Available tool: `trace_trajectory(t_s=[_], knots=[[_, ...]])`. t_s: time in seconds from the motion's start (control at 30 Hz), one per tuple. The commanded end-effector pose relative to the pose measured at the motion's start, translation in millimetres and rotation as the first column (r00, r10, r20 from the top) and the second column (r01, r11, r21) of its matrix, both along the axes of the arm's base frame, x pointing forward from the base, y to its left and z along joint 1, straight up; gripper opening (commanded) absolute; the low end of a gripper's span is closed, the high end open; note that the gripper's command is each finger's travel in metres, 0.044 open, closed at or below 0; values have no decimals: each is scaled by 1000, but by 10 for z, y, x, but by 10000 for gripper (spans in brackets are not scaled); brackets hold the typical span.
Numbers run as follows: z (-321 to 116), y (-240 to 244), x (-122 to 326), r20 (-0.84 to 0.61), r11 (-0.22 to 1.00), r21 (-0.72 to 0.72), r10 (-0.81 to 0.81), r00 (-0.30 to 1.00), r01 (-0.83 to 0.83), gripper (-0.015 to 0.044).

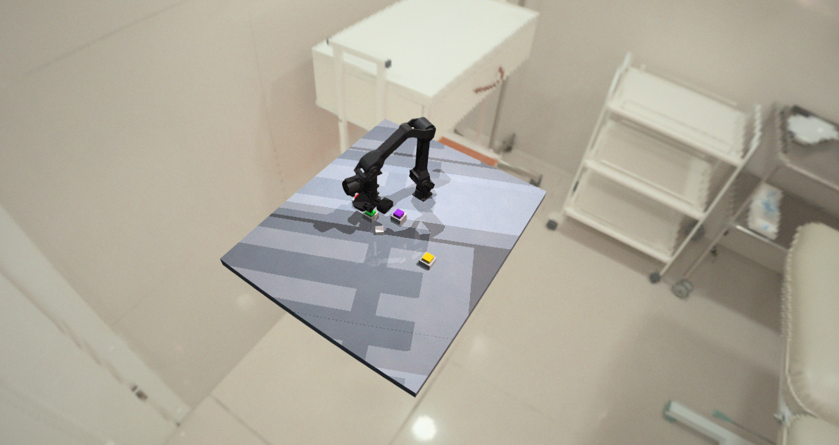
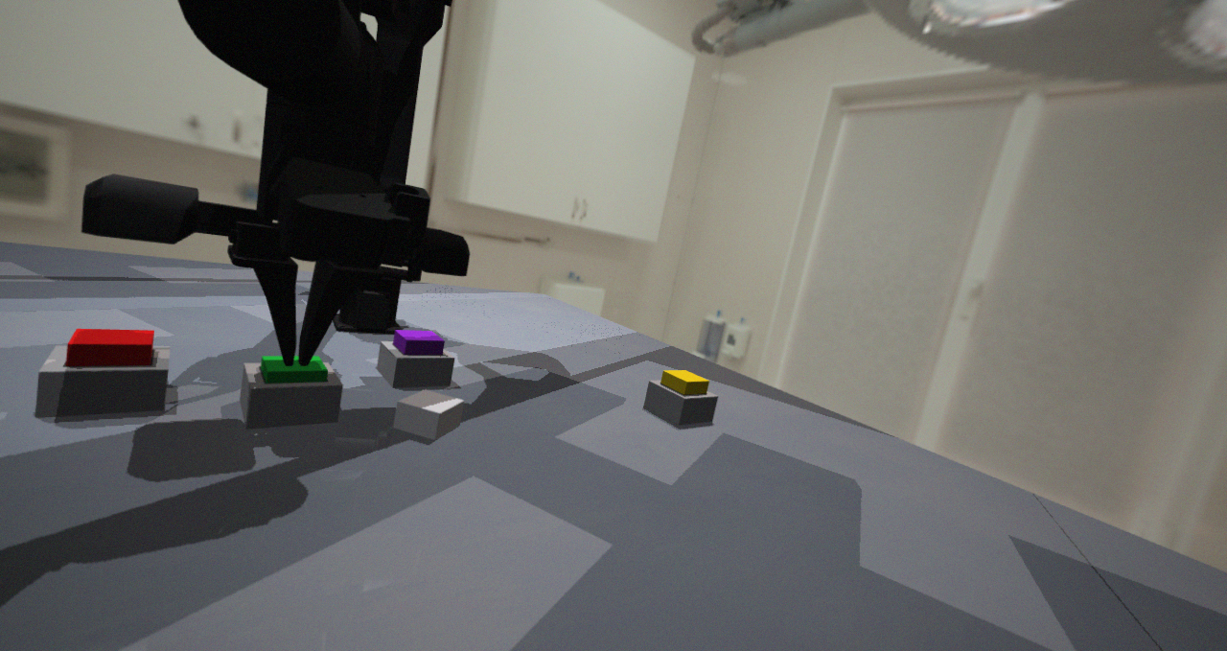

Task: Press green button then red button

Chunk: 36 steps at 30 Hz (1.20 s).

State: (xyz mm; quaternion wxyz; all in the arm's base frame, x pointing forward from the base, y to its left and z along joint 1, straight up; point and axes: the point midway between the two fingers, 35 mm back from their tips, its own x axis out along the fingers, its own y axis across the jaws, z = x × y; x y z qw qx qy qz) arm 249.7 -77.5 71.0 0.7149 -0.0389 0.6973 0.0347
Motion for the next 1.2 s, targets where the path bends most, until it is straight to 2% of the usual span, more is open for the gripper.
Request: trace_trajectory(t_s=[0.0, 0.23, 0.4, 0.47, 0.6, 0.83, 1.0, 1.17], knots=[[211, -2, -6, -3, 1000, -1, 3, 1000, -3, 20], [334, -1, -16, -6, 1000, -1, 5, 1000, -5, 20], [850, 0, -19, -6, 1000, -1, 5, 1000, -5, 20], [930, 3, -29, -6, 1000, -1, 5, 1000, -5, 20], [931, -18, -32, -6, 1000, -2, 5, 1000, -5, 20], [935, -792, -273, -8, 1000, -8, 5, 1000, -5, 20], [915, -874, -311, -9, 1000, -9, 5, 1000, -5, 20], [399, -885, -298, -9, 1000, -9, 5, 1000, -5, 20]])
